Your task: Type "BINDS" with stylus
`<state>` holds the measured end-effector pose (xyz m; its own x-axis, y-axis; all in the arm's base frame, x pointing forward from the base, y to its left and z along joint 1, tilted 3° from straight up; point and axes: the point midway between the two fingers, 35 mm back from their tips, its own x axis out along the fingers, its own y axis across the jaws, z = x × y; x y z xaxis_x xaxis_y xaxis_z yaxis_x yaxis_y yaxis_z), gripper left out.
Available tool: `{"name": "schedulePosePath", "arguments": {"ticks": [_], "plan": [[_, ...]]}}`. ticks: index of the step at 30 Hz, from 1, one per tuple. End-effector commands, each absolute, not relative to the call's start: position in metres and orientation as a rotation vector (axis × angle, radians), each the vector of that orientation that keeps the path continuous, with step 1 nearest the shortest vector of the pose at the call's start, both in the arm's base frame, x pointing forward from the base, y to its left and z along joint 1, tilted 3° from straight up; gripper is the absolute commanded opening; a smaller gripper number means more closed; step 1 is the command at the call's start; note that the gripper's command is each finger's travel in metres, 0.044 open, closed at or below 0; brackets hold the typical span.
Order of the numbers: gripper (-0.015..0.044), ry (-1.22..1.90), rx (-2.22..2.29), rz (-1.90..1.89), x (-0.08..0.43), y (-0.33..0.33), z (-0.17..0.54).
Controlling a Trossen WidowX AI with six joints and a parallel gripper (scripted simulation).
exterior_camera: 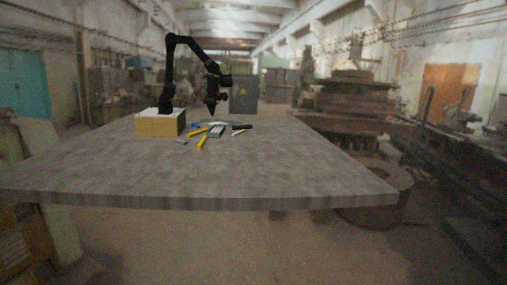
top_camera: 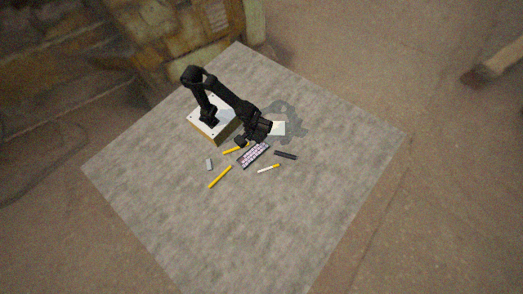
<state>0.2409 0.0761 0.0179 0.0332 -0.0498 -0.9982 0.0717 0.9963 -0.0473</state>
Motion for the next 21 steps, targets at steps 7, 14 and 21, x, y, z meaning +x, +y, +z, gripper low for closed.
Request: {"name": "schedulePosePath", "arguments": {"ticks": [7,14,21], "plan": [[0.0000,1.514,0.024,-0.087,0.244,0.078,0.030],[0.0150,1.564,-0.219,0.036,0.232,0.098,0.022],[0.0150,1.588,-0.929,0.392,0.192,0.148,0.003]]}}
